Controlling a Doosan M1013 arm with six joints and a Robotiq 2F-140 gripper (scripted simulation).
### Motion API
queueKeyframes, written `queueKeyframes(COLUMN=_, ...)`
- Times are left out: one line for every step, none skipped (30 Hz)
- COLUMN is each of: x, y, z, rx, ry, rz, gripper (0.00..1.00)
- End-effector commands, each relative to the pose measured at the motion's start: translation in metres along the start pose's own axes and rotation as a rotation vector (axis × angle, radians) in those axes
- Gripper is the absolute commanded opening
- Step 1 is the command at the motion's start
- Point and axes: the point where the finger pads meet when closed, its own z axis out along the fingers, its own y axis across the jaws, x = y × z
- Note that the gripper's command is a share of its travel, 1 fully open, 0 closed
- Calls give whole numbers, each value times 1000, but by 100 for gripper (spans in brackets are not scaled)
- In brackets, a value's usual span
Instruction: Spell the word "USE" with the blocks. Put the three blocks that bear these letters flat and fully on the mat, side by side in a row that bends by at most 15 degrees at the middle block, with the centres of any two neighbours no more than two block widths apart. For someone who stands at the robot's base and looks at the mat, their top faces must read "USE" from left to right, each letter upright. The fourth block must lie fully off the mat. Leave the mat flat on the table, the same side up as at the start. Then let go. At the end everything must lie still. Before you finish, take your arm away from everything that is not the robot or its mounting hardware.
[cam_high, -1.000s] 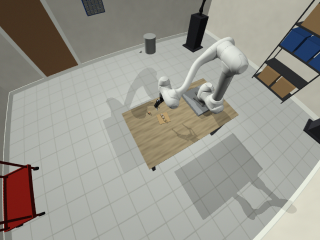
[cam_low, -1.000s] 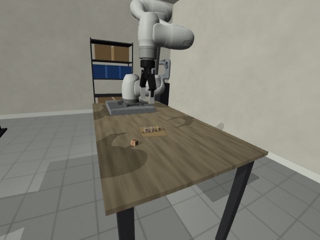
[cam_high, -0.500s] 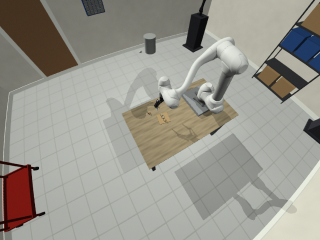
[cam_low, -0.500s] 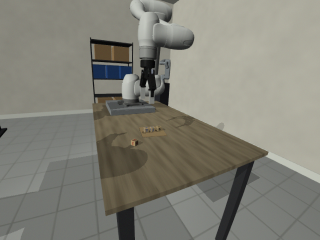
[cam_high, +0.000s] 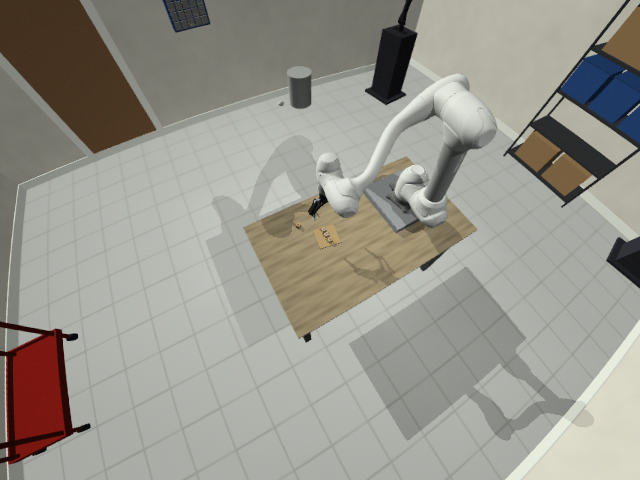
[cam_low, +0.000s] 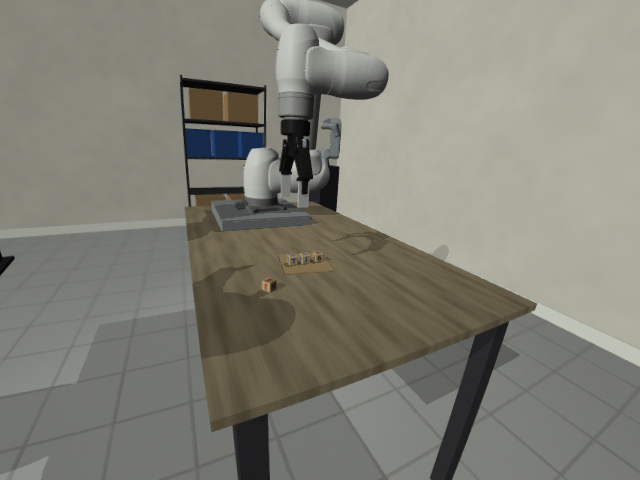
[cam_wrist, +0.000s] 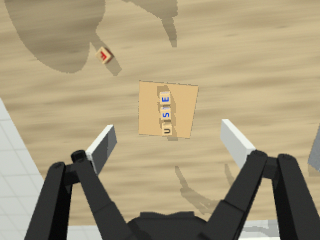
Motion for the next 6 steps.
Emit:
queueKeyframes(x=-1, y=-2, z=-4, rx=1, ry=2, rz=1, gripper=100)
queueKeyframes(x=-1, y=-2, z=-4, rx=1, ry=2, rz=1, gripper=100)
queueKeyframes(x=-1, y=-2, z=-4, rx=1, ry=2, rz=1, gripper=100)
queueKeyframes(x=-1, y=-2, z=-4, rx=1, ry=2, rz=1, gripper=100)
queueKeyframes(x=-1, y=-2, z=-4, rx=1, ry=2, rz=1, gripper=100)
queueKeyframes(x=-1, y=-2, z=-4, rx=1, ry=2, rz=1, gripper=100)
